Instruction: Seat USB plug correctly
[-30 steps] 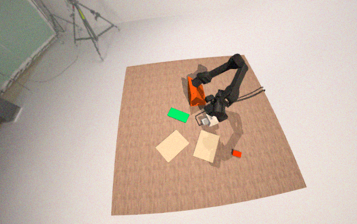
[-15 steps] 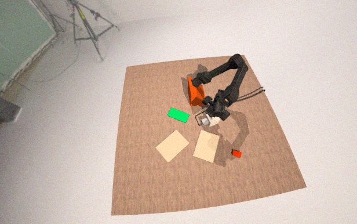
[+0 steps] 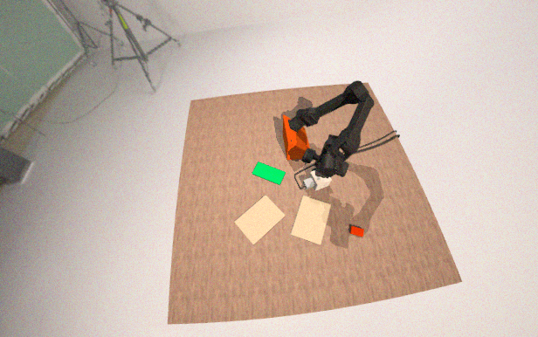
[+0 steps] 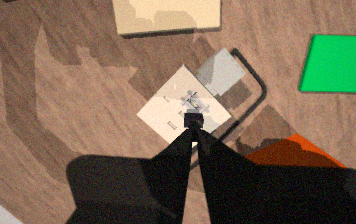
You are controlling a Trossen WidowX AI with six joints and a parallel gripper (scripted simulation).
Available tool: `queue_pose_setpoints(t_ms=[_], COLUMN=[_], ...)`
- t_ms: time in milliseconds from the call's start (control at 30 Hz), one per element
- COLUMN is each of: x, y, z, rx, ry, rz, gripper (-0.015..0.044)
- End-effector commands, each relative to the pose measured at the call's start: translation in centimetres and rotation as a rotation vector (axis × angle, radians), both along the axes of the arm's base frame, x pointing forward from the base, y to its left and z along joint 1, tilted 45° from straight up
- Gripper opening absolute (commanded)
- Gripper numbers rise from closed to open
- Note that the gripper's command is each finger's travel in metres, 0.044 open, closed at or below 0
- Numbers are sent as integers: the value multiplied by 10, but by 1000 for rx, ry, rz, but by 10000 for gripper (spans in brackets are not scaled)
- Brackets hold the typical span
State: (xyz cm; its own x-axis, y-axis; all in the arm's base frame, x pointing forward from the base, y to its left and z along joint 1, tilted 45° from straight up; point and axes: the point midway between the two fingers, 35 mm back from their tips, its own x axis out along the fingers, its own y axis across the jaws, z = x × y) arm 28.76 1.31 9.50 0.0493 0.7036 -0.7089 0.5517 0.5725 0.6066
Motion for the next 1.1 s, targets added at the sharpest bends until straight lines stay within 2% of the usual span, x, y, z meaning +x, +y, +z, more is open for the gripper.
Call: queue_pose_setpoints(t_ms=[0, 1067], x=[0, 0], y=[0, 0], z=[0, 0], rx=[-6, -47], ry=[-72, -661], rz=[72, 666], gripper=[0, 0])
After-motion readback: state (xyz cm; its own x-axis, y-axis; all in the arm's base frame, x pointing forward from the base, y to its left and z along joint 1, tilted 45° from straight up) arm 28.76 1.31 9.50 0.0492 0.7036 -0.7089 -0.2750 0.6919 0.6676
